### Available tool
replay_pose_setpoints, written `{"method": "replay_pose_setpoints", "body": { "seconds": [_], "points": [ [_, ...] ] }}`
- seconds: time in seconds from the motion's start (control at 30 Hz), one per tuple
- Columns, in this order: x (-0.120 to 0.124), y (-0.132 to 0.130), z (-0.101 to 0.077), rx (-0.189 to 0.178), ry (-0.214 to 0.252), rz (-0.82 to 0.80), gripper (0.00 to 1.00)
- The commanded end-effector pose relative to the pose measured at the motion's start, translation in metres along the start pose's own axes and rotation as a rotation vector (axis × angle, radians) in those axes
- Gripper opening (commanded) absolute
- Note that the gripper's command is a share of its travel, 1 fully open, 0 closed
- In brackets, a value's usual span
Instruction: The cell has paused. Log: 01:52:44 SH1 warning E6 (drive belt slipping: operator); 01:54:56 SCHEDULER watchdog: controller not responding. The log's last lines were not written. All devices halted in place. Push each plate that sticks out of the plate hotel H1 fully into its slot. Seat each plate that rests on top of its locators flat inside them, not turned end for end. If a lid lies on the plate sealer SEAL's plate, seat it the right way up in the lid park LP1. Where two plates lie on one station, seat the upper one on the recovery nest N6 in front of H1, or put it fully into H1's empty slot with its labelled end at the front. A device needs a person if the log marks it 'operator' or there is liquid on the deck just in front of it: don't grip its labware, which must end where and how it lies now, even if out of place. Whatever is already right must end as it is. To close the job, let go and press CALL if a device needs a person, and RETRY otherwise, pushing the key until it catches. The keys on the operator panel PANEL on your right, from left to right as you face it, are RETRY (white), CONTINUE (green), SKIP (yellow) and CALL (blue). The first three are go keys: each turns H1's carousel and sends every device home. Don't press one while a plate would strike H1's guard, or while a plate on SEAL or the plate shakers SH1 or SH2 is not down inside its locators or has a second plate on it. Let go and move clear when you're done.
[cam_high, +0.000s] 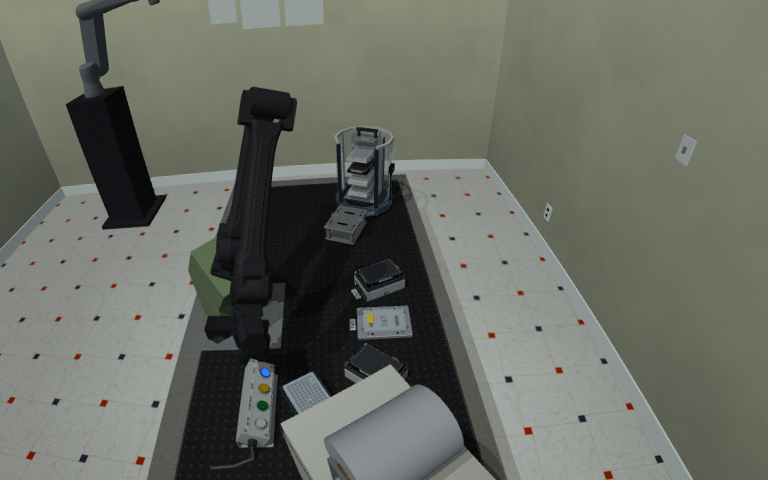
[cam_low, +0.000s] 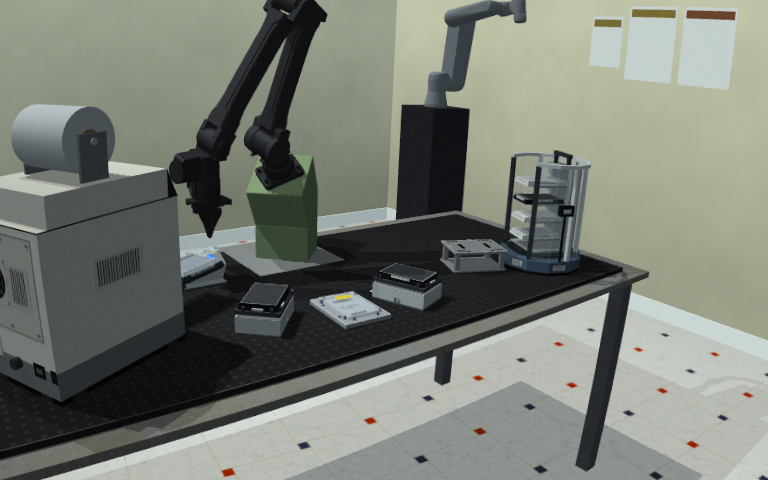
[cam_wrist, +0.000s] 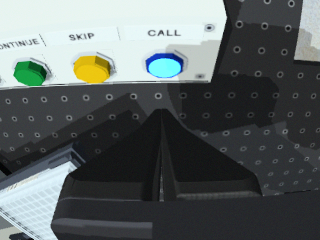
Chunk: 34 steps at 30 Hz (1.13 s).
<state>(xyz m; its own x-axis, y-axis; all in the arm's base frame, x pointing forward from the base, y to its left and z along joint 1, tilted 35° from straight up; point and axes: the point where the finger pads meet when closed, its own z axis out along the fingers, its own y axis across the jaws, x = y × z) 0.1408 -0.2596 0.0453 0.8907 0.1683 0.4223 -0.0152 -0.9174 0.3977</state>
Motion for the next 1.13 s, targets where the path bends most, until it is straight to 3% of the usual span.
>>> {"method": "replay_pose_setpoints", "body": {
  "seconds": [0.0,0.43,0.5,0.53,1.1],
  "points": [
    [0.005,0.016,-0.012,-0.025,0.005,-0.021,0.0],
    [0.005,0.017,-0.037,-0.03,0.005,-0.024,0.0],
    [0.005,0.016,-0.037,-0.028,0.004,-0.025,0.0],
    [0.004,0.01,-0.032,-0.006,0.002,-0.024,0.0],
    [0.003,0.007,-0.03,-0.008,0.002,-0.016,0.0]
  ]
}}
